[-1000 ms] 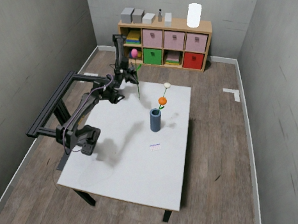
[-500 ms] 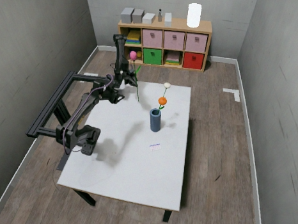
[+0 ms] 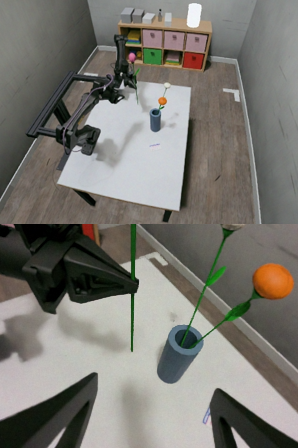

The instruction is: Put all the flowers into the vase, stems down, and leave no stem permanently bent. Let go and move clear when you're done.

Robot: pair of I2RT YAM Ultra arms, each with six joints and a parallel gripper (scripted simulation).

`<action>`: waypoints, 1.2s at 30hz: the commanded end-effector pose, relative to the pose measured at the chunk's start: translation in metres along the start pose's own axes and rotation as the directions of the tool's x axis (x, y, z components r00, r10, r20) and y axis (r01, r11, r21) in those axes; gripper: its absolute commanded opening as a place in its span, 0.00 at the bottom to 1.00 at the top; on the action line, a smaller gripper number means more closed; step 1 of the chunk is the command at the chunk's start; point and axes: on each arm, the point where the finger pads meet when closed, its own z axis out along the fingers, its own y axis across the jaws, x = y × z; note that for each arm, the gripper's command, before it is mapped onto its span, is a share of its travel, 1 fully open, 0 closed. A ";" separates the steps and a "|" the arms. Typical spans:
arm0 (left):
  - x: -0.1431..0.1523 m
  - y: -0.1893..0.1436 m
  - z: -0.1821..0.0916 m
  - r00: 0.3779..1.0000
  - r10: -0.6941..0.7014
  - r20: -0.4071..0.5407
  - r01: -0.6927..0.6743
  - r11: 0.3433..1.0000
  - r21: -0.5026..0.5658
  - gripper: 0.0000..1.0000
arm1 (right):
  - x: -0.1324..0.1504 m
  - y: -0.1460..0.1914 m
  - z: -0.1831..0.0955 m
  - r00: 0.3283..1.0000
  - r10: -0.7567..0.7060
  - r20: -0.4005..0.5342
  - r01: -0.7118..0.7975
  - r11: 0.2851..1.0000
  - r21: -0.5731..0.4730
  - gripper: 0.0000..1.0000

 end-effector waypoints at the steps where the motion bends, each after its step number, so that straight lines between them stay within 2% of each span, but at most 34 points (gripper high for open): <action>1: -0.022 -0.012 0.009 0.998 -0.028 0.061 0.025 0.999 0.039 0.00 | -0.008 -0.001 -0.007 0.999 0.021 0.040 -0.021 1.000 -0.003 0.70; 36: -0.023 -0.042 0.037 0.998 -0.028 0.061 0.020 0.992 0.126 0.00 | -0.008 -0.001 -0.007 0.999 0.021 0.040 -0.021 1.000 -0.003 0.70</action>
